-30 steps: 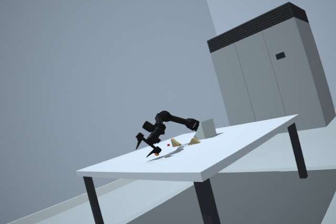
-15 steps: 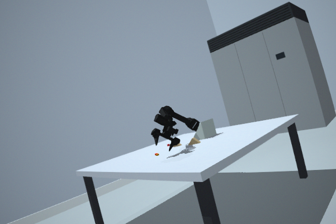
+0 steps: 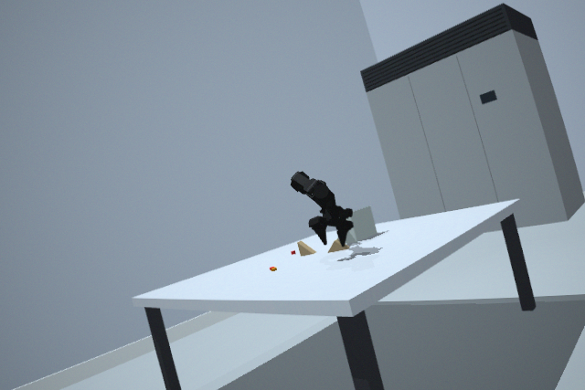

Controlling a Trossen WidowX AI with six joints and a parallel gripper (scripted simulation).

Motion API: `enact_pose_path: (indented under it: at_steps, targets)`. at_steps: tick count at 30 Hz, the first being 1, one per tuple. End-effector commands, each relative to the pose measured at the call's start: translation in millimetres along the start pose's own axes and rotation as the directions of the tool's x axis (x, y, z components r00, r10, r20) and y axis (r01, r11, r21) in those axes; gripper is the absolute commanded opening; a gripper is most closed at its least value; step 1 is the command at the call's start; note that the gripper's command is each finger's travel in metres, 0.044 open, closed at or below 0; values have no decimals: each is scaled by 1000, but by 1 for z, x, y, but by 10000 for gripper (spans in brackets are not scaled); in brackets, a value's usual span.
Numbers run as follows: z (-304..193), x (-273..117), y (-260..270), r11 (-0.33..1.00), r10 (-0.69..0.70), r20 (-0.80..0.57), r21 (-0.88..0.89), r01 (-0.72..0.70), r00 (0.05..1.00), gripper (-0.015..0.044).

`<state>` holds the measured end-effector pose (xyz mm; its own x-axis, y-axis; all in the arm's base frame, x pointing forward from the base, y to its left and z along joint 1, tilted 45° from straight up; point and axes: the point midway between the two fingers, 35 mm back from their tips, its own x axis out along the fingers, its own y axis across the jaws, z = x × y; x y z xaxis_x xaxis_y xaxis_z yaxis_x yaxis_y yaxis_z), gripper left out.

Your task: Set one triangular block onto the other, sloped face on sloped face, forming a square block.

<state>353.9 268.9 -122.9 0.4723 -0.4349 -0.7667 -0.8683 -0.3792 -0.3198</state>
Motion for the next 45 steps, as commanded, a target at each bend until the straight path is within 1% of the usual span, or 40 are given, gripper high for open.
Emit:
enact_pose_path:
  at_steps: [1, 7, 13, 15, 29, 41, 45]
  targets:
    - [-3, -19, 71, 985, 116, -157, -111, -135, 981, 440]
    - [-23, -57, 126, 953, 140, -363, -202, -224, 921, 440]
    - [-51, -102, 160, 924, 58, -573, -279, -261, 818, 440]
    - [-54, -107, 161, 922, 46, -590, -286, -262, 806, 440]
    - [-54, -106, 161, 921, 46, -591, -287, -263, 805, 440]
    - [-122, -40, 170, 880, 60, -665, -317, -354, 744, 440]
    - [-131, -34, 173, 873, 62, -674, -321, -367, 736, 440]
